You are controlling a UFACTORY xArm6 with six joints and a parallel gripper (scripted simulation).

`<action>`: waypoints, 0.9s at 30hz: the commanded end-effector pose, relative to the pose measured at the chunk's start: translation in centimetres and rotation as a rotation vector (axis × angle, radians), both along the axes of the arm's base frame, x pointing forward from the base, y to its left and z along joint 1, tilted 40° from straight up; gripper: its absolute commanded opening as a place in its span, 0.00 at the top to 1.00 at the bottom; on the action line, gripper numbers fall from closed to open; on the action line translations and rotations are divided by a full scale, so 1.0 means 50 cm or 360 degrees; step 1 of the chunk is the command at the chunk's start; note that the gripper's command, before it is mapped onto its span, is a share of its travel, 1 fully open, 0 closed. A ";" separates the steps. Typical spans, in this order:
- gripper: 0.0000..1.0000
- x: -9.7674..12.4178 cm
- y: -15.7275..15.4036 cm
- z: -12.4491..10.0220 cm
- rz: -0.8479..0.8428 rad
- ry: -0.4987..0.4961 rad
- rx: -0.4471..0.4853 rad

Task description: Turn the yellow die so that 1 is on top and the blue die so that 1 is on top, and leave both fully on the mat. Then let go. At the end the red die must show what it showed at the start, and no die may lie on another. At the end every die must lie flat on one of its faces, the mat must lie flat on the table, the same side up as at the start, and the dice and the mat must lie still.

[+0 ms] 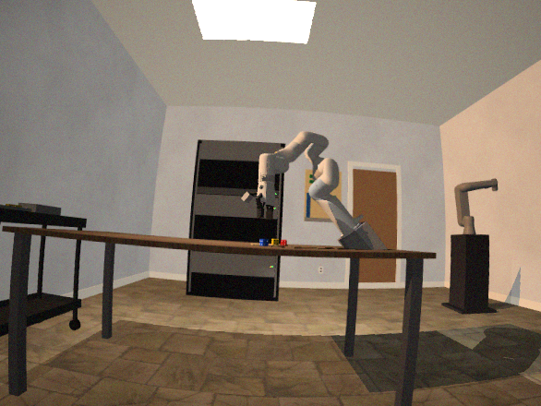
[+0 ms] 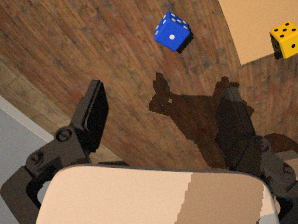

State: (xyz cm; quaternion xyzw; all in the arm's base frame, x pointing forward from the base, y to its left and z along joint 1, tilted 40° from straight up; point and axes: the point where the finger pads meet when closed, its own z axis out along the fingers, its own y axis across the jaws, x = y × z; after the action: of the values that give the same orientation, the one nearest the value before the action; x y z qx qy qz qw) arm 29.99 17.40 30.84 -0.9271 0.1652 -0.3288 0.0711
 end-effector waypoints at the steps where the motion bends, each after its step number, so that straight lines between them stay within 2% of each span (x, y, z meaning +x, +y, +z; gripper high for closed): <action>1: 0.00 0.002 0.000 0.001 -0.0201 -0.0014 0.0145; 12: 0.00 0.004 -0.001 -0.002 -0.0548 -0.0005 0.0432; 14: 0.00 0.004 -0.001 -0.002 -0.0548 -0.0005 0.0432; 15: 0.00 0.004 -0.001 -0.002 -0.0640 -0.0003 0.0508; 27: 0.00 0.006 -0.002 -0.005 -0.0988 0.0005 0.0797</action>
State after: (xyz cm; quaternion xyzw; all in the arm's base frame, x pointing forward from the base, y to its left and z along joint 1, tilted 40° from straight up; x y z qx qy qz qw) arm 30.24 17.28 30.50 -0.8266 0.4516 -0.2882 0.1726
